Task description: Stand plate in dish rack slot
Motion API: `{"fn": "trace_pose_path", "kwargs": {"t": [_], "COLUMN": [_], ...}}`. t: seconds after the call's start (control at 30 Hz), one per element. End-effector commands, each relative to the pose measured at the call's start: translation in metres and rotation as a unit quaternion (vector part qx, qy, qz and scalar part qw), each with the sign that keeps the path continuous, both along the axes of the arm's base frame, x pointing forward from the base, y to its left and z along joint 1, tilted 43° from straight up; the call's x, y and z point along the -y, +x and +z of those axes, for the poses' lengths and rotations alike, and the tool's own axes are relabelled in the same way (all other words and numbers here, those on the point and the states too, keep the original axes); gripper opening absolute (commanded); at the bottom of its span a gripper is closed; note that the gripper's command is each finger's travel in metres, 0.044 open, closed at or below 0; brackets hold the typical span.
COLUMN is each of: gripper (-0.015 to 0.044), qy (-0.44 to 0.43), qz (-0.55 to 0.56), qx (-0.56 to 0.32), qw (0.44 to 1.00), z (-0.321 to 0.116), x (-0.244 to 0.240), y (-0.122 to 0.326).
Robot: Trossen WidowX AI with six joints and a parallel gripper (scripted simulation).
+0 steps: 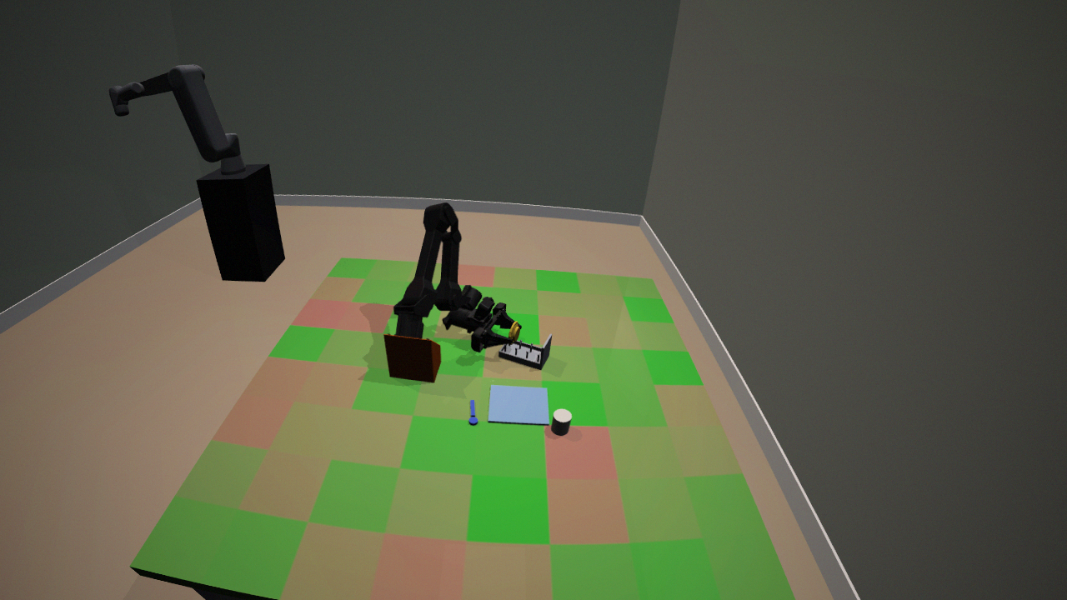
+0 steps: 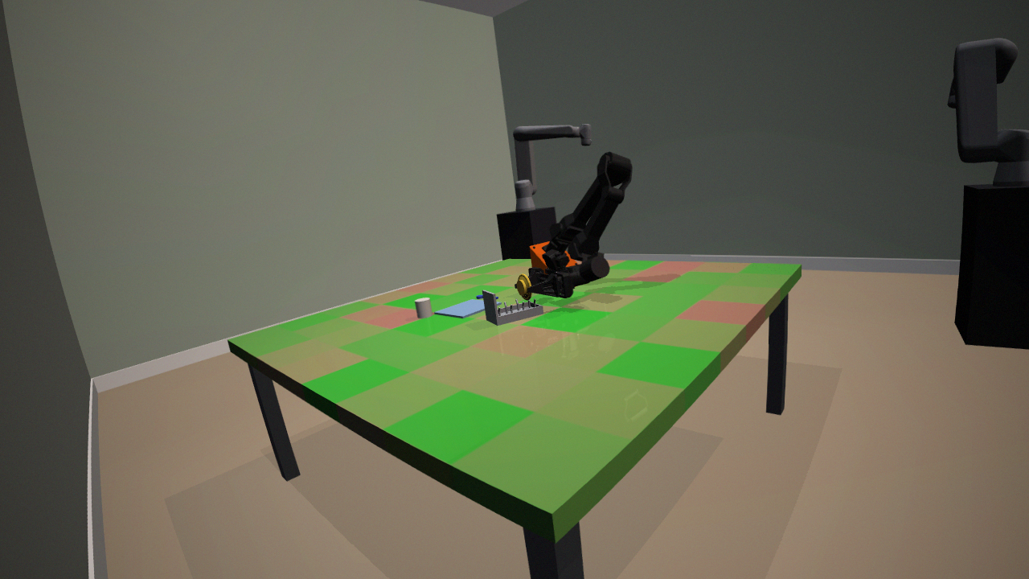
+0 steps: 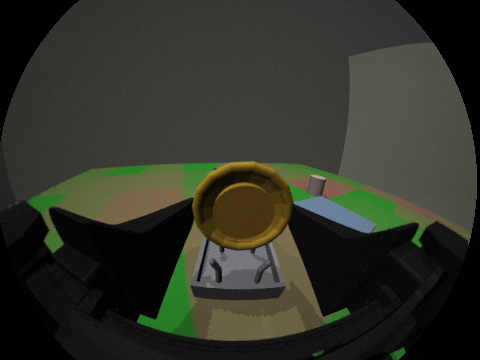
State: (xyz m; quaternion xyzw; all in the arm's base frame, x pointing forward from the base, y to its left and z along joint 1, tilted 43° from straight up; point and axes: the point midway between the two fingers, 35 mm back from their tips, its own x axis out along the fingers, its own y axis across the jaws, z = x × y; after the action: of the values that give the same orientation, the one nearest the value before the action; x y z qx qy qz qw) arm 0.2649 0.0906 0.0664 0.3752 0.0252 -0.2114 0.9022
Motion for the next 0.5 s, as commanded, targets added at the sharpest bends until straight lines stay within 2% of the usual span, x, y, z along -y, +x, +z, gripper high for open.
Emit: {"fn": "trace_pose_path", "kwargs": {"t": [0.0, 0.13, 0.47], "gripper": [0.0, 0.0, 0.0], "qy": [0.0, 0.0, -0.002], "qz": [0.001, 0.001, 0.007], "qx": [-0.001, 0.0, -0.005], "qw": [1.0, 1.0, 1.0], "z": [-0.004, -0.016, -0.014], "x": [-0.002, -0.014, -0.012], "y": [0.002, 0.004, 0.004]}}
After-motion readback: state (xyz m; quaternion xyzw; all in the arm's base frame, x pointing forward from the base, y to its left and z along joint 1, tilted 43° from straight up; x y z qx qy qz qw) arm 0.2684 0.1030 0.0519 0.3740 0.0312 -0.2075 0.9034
